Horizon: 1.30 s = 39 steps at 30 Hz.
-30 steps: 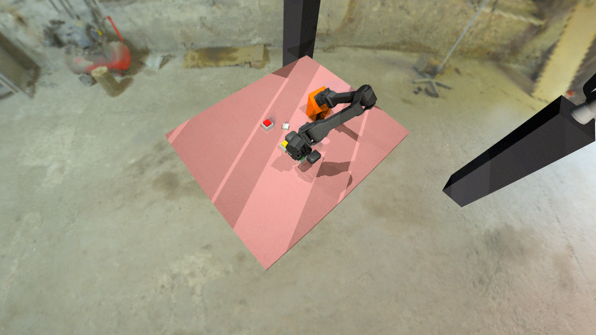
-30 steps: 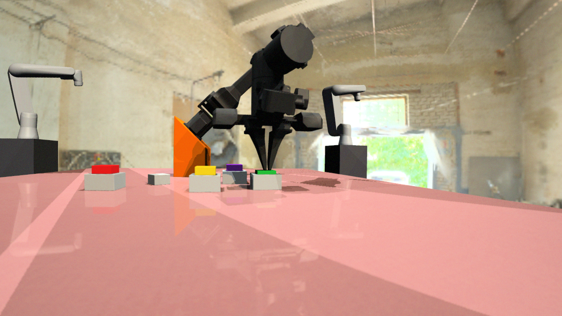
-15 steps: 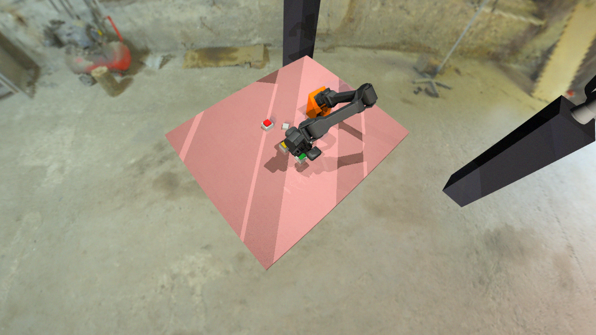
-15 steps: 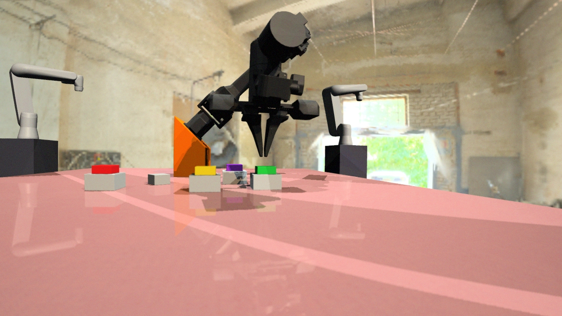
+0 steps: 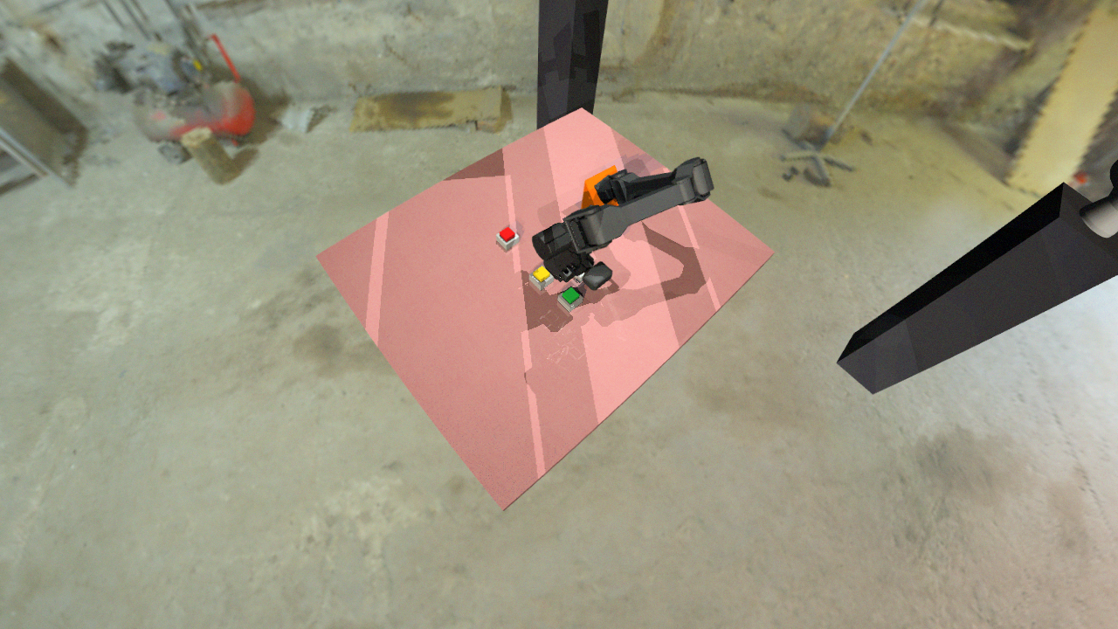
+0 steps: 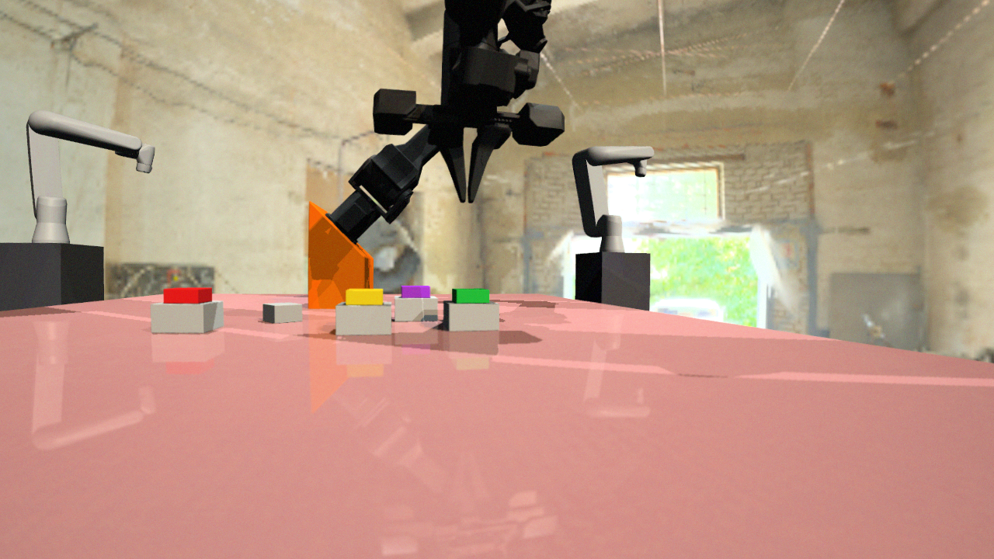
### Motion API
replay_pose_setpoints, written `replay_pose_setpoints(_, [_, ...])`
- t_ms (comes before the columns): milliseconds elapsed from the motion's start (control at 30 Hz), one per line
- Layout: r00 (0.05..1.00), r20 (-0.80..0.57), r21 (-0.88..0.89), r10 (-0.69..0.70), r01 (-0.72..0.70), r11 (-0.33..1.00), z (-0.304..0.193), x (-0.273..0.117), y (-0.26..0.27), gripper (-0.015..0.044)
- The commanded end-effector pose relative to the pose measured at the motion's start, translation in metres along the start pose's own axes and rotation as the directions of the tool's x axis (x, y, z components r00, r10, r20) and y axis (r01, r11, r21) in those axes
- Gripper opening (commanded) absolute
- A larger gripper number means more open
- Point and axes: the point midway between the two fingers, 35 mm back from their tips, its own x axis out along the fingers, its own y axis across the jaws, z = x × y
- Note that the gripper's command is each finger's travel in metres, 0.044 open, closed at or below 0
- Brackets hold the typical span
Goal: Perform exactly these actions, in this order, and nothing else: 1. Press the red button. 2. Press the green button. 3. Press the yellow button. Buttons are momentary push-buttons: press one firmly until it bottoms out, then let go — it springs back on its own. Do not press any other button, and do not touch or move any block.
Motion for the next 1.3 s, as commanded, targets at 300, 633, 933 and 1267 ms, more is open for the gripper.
replay_pose_setpoints(300, [1.0, -0.005, 0.002, 0.0, 0.0, 1.0, 0.013, 0.001, -0.097, 0.002])
replay_pose_setpoints(633, [1.0, -0.005, 0.002, 0.002, -0.002, 1.0, 0.012, 0.06, -0.096, 0.002])
replay_pose_setpoints(933, [1.0, -0.005, 0.002, 0.002, -0.002, 1.0, 0.013, 0.072, -0.096, 0.002])
replay_pose_setpoints(1267, [1.0, -0.004, 0.002, 0.003, -0.003, 1.0, 0.012, 0.088, -0.096, 0.002])
